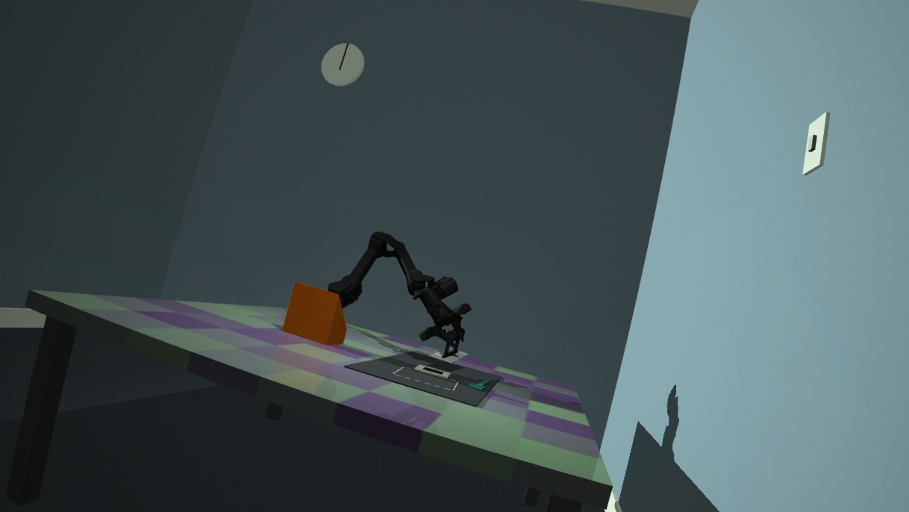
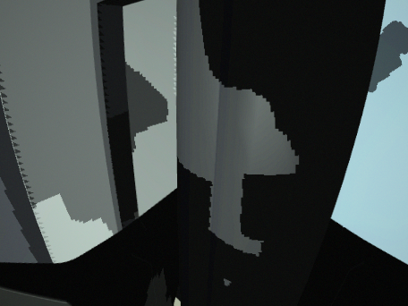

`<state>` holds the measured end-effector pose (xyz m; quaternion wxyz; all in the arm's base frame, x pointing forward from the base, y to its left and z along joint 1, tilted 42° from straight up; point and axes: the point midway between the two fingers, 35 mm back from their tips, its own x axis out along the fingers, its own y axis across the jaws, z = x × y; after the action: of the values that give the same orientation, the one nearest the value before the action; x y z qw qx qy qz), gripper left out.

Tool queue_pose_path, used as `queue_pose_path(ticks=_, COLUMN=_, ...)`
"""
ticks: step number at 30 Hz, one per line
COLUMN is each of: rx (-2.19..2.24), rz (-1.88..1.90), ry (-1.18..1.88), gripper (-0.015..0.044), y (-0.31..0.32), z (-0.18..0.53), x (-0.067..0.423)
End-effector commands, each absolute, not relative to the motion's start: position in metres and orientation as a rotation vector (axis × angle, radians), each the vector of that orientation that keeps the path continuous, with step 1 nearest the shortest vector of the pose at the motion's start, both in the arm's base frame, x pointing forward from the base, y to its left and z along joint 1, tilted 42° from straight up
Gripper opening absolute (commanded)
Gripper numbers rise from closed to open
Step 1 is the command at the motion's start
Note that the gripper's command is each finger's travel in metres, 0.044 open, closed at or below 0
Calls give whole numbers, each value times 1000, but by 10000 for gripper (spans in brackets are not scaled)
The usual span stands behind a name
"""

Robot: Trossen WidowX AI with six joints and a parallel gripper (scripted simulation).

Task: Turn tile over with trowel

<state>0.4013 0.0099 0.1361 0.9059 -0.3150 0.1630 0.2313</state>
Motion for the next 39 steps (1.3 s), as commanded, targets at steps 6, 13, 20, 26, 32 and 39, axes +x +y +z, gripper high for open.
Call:
queue_pose_path(ticks=6, rx=-730, rz=517, ry=178, gripper=0, y=-11, z=121, x=382)
queue_pose_path(ticks=13, rx=-730, rz=517, ry=178, gripper=0, y=-10, z=120, x=382)
queue_pose_path(ticks=20, rx=-730, rz=517, ry=178, gripper=0, y=-3, z=111, x=384)
queue_pose_path(ticks=26, rx=-730, rz=518, ry=178, gripper=0, y=2, z=103, x=385)
queue_pose_path(ticks=32, rx=-729, rz=517, ry=178, gripper=0, y=8, z=96, x=386)
queue_pose_path(ticks=39, rx=-728, rz=517, ry=177, gripper=0, y=14, z=89, x=386)
